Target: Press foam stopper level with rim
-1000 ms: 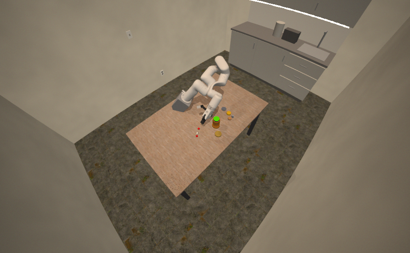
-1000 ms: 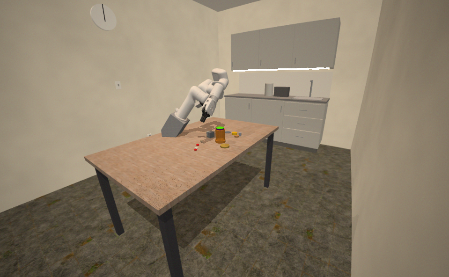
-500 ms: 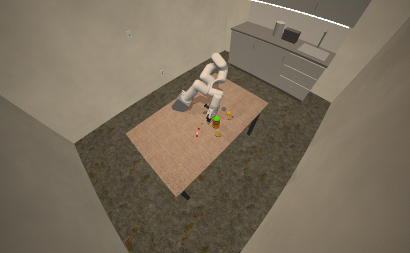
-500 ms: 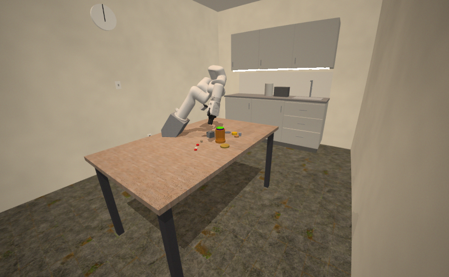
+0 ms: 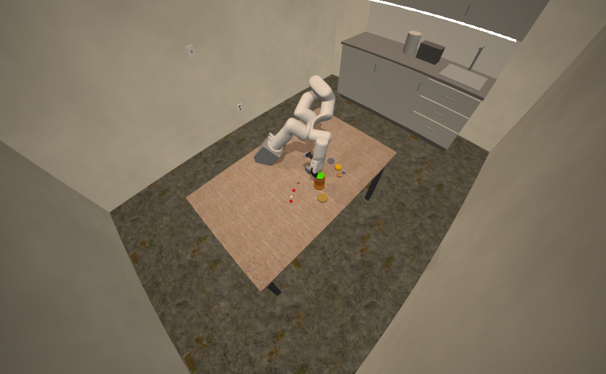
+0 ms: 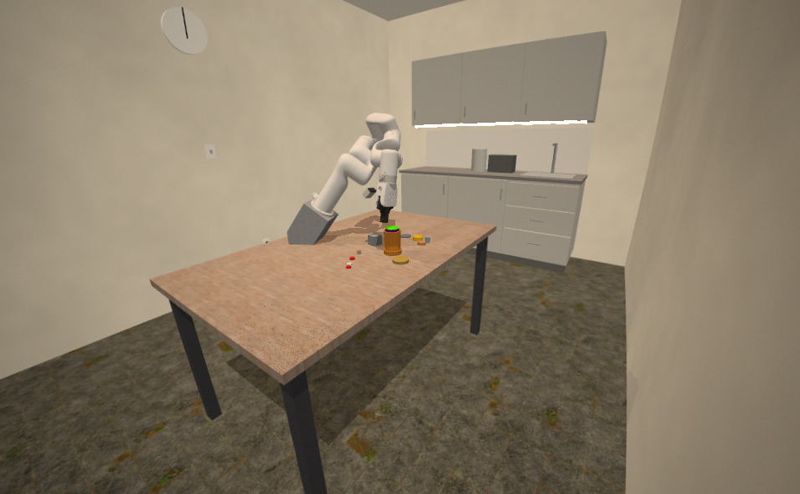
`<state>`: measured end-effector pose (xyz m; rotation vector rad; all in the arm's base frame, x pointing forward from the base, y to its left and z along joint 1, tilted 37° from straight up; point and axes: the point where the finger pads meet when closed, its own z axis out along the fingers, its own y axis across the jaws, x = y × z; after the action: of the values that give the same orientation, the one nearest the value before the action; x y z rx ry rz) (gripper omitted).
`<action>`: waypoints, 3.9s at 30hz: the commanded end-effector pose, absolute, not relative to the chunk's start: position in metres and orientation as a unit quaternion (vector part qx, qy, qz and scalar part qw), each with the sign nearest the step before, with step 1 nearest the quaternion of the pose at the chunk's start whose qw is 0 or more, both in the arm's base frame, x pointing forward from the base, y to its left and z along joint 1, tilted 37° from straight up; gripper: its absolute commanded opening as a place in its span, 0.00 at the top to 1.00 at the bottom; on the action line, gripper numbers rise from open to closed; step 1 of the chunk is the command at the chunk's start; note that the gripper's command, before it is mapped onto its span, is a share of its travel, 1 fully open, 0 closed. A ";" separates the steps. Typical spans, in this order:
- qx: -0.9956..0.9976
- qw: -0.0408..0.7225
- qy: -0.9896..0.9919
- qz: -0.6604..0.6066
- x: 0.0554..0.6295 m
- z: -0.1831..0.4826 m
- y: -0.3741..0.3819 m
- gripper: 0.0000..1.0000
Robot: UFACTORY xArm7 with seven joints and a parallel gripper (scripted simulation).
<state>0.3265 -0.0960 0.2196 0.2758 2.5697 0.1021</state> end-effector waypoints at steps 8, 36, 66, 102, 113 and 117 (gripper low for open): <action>0.092 0.289 0.948 0.098 0.335 0.229 -0.062 1.00; 0.088 0.292 0.945 0.116 0.337 0.232 -0.052 1.00; 0.087 0.293 0.945 0.116 0.339 0.231 -0.050 1.00; 0.086 0.293 0.945 0.116 0.356 0.208 -0.045 1.00; 0.086 0.293 0.945 0.116 0.359 0.204 -0.044 1.00; 0.086 0.293 0.945 0.116 0.360 0.203 -0.044 1.00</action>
<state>0.3584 -0.0441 0.2032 0.2301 2.5195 0.3094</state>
